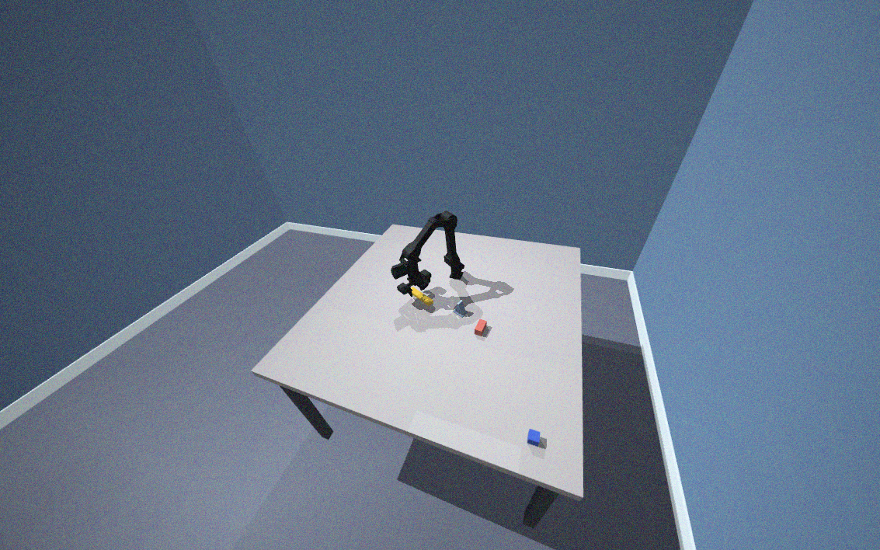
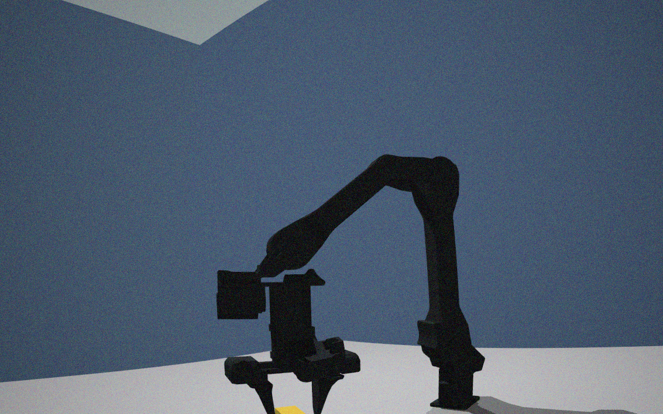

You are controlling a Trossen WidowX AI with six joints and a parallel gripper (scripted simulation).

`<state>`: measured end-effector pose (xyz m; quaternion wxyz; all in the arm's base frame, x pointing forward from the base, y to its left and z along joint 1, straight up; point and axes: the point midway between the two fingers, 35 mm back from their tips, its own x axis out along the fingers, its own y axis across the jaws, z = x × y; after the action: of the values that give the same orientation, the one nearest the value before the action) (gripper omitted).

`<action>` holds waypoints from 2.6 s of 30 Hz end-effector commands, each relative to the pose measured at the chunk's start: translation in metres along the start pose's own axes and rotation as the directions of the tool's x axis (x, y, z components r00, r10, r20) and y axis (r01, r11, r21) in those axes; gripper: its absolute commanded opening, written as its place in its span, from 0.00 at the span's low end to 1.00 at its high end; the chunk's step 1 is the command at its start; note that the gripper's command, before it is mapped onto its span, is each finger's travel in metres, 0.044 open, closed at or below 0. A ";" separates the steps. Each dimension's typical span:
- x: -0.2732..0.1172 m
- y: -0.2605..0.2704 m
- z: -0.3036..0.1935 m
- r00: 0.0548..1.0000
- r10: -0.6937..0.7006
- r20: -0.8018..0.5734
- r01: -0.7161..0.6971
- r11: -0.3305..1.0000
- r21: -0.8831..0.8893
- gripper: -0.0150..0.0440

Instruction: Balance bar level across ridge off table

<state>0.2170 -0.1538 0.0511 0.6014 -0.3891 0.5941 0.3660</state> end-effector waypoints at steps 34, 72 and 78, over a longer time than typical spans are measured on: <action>-0.013 -0.002 0.000 1.000 0.005 0.001 -0.005 1.000 -0.001 0.25; -0.109 -0.001 0.000 1.000 0.004 0.004 -0.004 1.000 -0.006 0.25; -0.114 -0.001 0.010 1.000 0.004 0.005 -0.004 1.000 -0.007 0.25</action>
<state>0.2153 -0.1483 0.1629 0.5998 -0.3886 0.5933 0.3705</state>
